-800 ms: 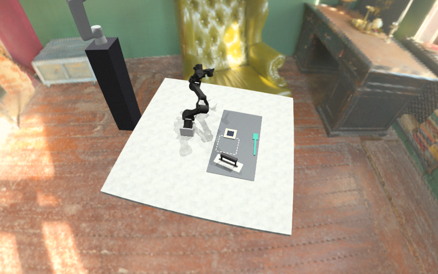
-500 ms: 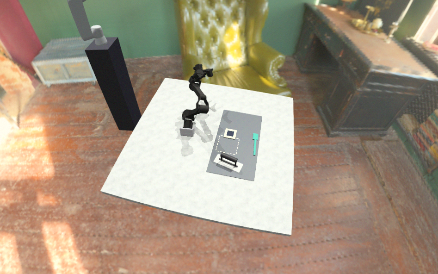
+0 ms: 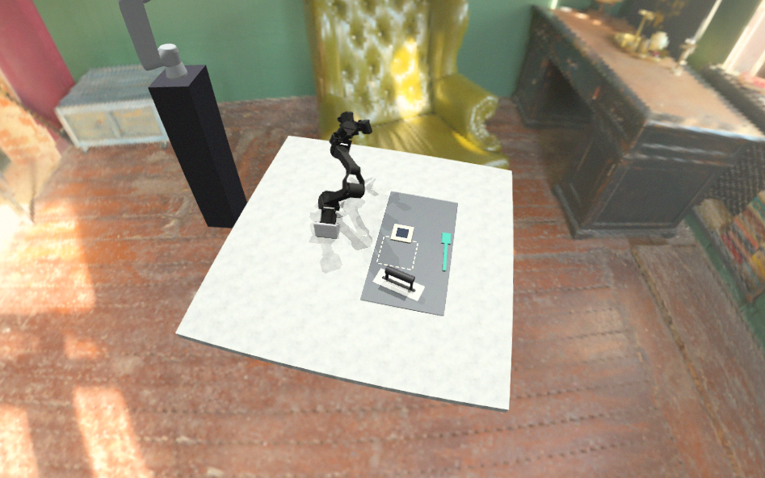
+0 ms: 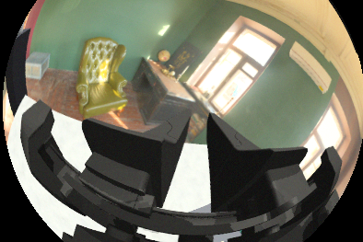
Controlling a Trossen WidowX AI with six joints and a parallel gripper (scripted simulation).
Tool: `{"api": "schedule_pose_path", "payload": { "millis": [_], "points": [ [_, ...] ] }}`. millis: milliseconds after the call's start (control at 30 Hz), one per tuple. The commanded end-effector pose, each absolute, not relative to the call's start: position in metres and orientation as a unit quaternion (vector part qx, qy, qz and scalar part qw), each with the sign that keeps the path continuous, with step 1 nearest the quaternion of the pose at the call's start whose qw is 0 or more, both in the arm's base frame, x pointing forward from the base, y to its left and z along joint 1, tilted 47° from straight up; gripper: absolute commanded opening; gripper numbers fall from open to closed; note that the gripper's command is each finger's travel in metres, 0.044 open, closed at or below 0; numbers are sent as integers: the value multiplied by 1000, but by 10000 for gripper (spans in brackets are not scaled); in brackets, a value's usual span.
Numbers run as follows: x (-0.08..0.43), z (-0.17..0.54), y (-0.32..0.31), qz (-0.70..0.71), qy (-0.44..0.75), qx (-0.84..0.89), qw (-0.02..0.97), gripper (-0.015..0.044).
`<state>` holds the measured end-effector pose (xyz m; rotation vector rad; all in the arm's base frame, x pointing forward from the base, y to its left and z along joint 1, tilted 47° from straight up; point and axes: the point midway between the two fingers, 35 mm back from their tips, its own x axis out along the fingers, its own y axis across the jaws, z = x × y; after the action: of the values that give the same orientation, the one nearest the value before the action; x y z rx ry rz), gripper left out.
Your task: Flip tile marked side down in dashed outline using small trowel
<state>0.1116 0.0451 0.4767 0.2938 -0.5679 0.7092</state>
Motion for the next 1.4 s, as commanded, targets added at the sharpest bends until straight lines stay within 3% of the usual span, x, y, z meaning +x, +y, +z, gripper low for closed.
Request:
{"api": "schedule_pose_path", "payload": {
  "millis": [0, 533, 667, 1367],
  "points": [
    [112, 477, 45, 341, -273, 141, 888, 0],
    [112, 477, 45, 341, -273, 141, 888, 0],
    [112, 477, 45, 341, -273, 141, 888, 100],
    [112, 477, 45, 341, -273, 141, 888, 100]
  ]
}}
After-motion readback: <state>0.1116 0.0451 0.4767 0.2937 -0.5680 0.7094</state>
